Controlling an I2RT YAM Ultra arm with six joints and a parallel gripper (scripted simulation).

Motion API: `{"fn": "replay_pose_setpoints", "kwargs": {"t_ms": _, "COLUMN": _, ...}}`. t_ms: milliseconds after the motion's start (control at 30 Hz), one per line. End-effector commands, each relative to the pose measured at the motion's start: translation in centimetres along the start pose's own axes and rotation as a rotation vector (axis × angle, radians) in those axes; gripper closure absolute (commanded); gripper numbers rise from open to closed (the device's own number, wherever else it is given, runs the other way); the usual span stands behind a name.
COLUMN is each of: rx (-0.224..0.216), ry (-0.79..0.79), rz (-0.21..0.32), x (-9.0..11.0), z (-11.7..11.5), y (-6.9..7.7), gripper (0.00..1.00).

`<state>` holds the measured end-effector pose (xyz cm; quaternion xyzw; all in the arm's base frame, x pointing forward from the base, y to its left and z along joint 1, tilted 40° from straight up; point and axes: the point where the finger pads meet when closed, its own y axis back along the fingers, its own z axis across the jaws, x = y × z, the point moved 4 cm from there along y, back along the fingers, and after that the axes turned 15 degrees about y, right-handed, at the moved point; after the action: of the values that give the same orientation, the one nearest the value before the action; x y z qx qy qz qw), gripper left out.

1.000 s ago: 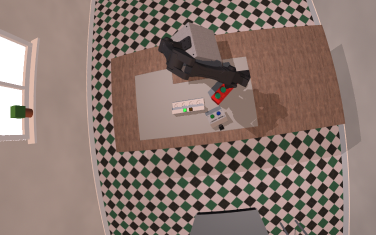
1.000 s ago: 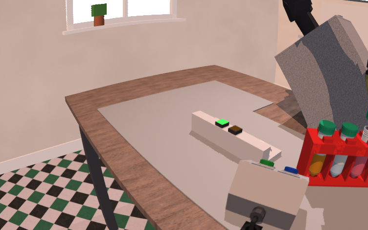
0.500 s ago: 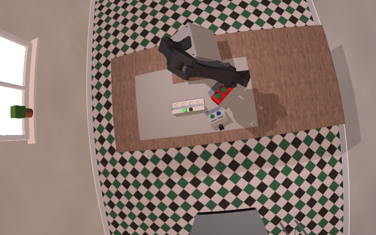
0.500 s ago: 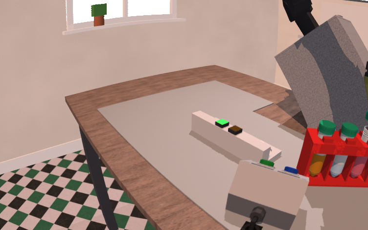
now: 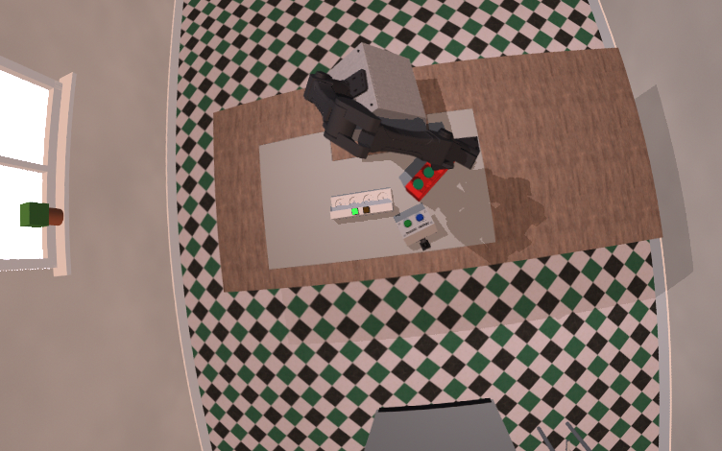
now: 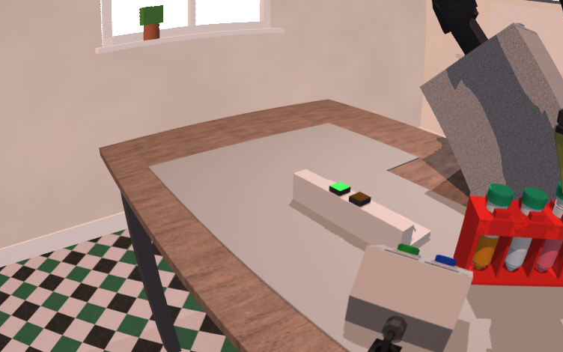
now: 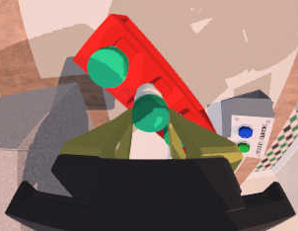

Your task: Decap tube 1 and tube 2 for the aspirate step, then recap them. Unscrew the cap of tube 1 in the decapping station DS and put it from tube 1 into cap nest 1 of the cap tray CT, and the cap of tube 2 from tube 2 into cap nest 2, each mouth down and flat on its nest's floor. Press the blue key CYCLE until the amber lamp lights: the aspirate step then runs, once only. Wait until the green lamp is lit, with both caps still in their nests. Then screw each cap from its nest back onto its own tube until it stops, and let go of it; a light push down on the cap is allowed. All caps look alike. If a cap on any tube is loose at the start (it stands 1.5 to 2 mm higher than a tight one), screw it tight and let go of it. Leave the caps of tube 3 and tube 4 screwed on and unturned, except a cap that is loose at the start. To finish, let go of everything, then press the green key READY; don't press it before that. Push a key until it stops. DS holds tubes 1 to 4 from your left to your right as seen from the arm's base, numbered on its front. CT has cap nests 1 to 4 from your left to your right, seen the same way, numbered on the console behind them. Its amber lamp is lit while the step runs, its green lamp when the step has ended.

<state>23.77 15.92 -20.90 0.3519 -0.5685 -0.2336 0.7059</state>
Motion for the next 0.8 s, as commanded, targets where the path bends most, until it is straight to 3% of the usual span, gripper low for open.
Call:
{"fn": "replay_pose_setpoints", "kwargs": {"t_ms": 0, "rx": 0.012, "ry": -0.001, "rz": -0.008, "x": -0.17, "z": -0.27, "y": 0.44, "gripper": 1.0}}
{"fn": "replay_pose_setpoints", "kwargs": {"t_ms": 767, "rx": 0.012, "ry": -0.001, "rz": -0.008, "x": -0.33, "z": -0.02, "y": 0.47, "gripper": 1.0}}
